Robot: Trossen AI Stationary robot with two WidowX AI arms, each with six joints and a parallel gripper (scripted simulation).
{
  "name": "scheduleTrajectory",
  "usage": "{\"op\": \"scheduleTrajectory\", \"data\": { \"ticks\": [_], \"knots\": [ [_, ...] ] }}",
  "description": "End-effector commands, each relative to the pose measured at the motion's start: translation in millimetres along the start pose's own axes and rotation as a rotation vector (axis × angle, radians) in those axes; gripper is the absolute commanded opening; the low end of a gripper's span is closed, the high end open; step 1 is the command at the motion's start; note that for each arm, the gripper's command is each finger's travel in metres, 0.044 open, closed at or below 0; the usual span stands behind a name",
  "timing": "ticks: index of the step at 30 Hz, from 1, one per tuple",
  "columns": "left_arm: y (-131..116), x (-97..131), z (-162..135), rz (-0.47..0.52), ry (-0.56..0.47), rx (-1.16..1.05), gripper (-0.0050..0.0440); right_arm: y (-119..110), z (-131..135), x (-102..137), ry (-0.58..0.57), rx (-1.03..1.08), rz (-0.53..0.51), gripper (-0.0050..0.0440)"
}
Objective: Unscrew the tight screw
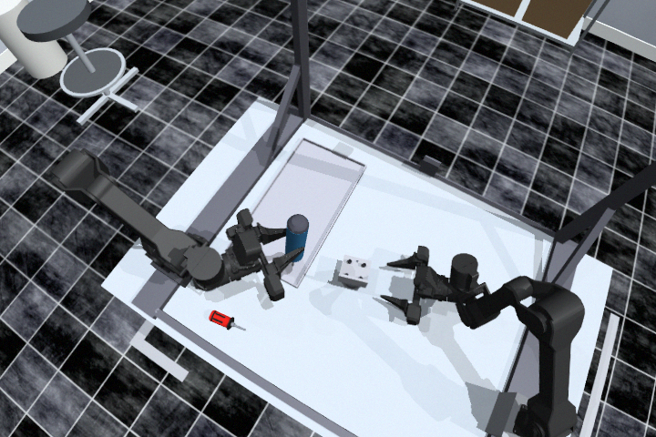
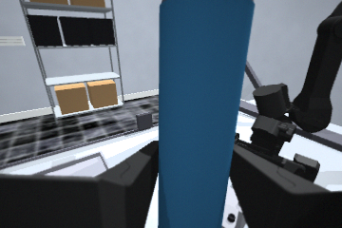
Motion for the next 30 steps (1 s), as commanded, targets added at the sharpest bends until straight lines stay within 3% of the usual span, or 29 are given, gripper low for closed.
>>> {"op": "scheduleTrajectory", "data": {
  "ticks": [1, 14, 18, 22, 30],
  "knots": [
    [7, 0, -5, -0.015, -0.008, 0.021, 0.04, 18, 2, 1, -0.043, 0.033, -0.076, 0.0165],
    [7, 0, -5, -0.015, -0.008, 0.021, 0.04, 33, -1, 2, -0.058, 0.05, -0.11, 0.0165],
    [8, -1, -7, -0.018, -0.007, 0.027, 0.0352, 35, -1, 2, -0.058, 0.052, -0.11, 0.0165],
    [23, -7, -25, -0.066, -0.008, 0.104, 0.0256, 35, -1, 2, -0.057, 0.053, -0.111, 0.0165],
    [69, -30, -86, -0.227, 0.014, 0.403, 0.025, 29, 1, 2, -0.055, 0.037, -0.1, 0.0165]
  ]
}}
Point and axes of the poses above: on each arm, the point midway between the two fingers, 35 mm back from their tips, its own x axis back along the fingers, its own z axis across the jaws, y = z × x, the point moved 5 cm from there along x, back along the fingers, and after that the axes turned 15 degrees about x, right-handed, at the moved point
